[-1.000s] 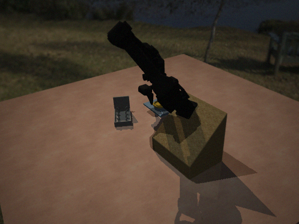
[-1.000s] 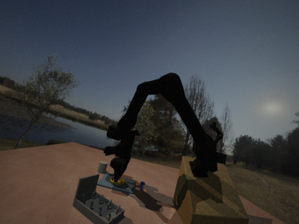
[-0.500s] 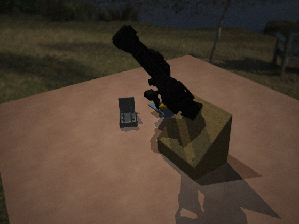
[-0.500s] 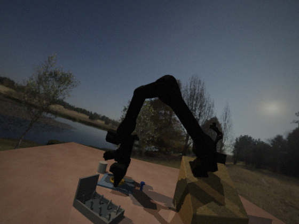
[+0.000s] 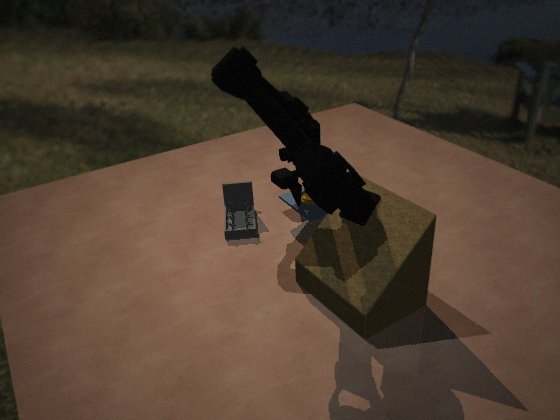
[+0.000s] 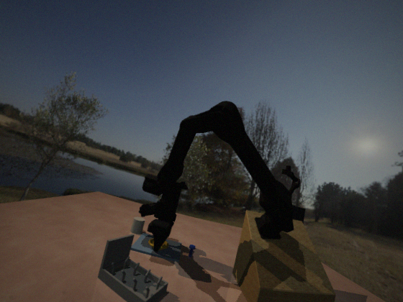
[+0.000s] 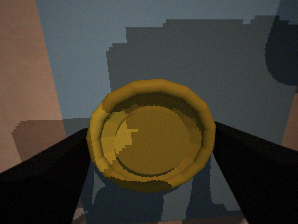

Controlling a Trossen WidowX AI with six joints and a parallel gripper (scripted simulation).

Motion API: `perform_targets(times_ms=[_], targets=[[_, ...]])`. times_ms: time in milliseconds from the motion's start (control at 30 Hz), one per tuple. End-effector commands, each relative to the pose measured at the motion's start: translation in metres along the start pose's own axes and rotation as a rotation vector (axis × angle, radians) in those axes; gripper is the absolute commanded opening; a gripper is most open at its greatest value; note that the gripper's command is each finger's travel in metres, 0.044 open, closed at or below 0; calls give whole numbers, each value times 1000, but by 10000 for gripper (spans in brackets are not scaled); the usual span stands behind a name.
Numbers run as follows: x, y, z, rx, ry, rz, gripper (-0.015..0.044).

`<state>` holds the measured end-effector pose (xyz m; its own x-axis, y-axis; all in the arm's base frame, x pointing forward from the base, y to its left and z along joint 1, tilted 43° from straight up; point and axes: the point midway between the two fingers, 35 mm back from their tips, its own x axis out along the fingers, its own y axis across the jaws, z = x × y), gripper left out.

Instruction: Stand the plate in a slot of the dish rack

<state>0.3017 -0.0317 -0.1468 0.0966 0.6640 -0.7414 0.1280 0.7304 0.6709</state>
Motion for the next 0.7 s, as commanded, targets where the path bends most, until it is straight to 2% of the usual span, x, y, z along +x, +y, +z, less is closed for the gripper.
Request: perform_targets(times_ms=[0, 100, 367, 667], targets=[[0, 0, 0, 3, -2, 2, 285], [-4, -1, 1, 3, -3, 0, 207], [-55, -6, 11, 5, -5, -11, 0], [-119, -8, 11, 5, -4, -14, 0]])
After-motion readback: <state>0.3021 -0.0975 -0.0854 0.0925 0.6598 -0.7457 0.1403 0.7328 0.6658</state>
